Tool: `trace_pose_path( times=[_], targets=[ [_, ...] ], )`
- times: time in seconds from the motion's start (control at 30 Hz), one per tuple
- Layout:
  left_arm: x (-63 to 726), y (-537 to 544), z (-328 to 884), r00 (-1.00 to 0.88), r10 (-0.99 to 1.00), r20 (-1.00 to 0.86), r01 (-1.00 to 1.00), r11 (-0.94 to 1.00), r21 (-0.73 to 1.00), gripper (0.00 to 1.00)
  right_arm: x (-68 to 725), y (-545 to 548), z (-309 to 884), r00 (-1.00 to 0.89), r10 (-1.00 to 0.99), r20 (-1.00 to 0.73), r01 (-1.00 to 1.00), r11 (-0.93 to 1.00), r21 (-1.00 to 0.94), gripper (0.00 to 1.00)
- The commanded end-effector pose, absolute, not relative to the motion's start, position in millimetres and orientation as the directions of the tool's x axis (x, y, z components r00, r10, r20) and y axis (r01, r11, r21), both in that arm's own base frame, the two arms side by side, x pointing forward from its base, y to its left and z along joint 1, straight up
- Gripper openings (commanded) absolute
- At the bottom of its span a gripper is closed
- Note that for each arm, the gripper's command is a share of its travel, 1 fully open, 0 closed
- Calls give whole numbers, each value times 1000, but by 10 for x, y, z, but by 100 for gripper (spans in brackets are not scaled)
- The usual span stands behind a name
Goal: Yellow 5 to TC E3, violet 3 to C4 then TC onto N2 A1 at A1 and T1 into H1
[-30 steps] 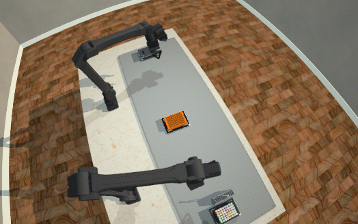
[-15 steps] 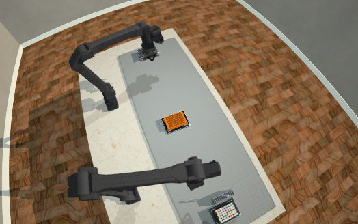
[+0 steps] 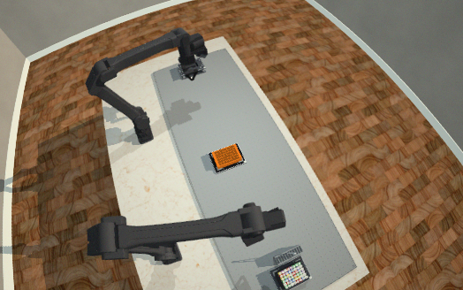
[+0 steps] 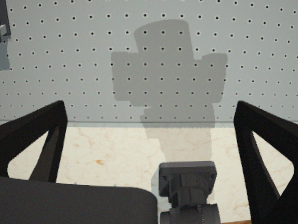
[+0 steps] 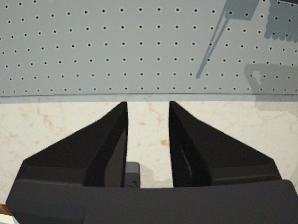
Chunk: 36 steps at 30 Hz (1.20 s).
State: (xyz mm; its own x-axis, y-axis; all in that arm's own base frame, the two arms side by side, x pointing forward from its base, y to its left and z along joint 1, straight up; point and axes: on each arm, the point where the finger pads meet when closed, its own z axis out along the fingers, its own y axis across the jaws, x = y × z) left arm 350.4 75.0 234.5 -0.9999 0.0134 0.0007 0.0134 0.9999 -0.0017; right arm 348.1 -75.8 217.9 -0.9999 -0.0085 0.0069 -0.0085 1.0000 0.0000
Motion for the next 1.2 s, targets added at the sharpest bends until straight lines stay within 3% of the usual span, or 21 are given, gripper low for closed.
trace_pose_path(
  times=[0.0, 1.17],
  targets=[
    [3593, 768, 2484, -999, 14, -35, 14, 1000, 8, 100, 3707, -781, 2410, -998, -26, -59, -25, 1000, -12, 24],
    [3593, 768, 2484, -999, 14, -35, 14, 1000, 8, 100, 4405, -1656, 2079, -998, -2, -57, -1, 1000, -20, 24]
  ],
)
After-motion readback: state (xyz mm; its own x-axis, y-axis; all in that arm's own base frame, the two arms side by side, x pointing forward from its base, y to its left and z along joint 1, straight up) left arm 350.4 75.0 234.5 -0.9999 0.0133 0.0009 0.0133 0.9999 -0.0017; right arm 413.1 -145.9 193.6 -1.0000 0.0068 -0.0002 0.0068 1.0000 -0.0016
